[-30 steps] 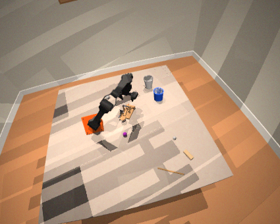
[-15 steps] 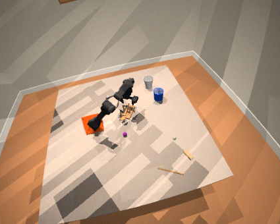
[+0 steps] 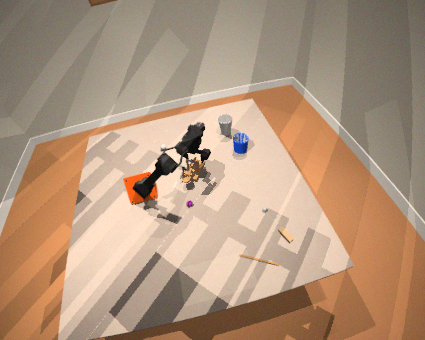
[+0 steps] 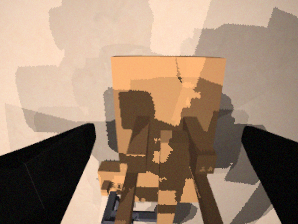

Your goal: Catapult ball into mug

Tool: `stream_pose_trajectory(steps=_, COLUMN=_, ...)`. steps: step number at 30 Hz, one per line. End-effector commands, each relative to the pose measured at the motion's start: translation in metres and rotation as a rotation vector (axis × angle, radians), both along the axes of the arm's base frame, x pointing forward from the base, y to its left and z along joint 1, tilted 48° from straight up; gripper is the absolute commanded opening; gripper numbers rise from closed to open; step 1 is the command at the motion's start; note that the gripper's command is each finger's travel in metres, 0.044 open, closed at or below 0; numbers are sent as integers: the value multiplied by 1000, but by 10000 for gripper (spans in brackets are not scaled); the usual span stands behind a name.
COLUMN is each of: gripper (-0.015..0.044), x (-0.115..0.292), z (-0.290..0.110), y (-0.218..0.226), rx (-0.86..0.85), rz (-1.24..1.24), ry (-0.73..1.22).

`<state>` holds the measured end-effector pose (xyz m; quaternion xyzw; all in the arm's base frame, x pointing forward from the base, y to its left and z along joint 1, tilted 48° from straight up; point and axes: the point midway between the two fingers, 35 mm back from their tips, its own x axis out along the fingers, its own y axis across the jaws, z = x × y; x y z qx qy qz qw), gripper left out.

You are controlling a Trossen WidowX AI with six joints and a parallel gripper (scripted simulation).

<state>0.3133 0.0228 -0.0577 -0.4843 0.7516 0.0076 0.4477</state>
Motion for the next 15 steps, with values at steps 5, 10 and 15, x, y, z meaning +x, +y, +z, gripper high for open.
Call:
stream_pose_trajectory(steps=5, gripper=440, x=-2, z=-9, y=-11, rx=-6, rz=5, ry=4)
stream_pose_trajectory(steps=10, gripper=440, x=-4, z=-12, y=-15, rx=-6, rz=5, ry=4)
stream_pose_trajectory(steps=15, gripper=335, x=-3, z=-11, y=-12, rx=-2, rz=-2, ry=1)
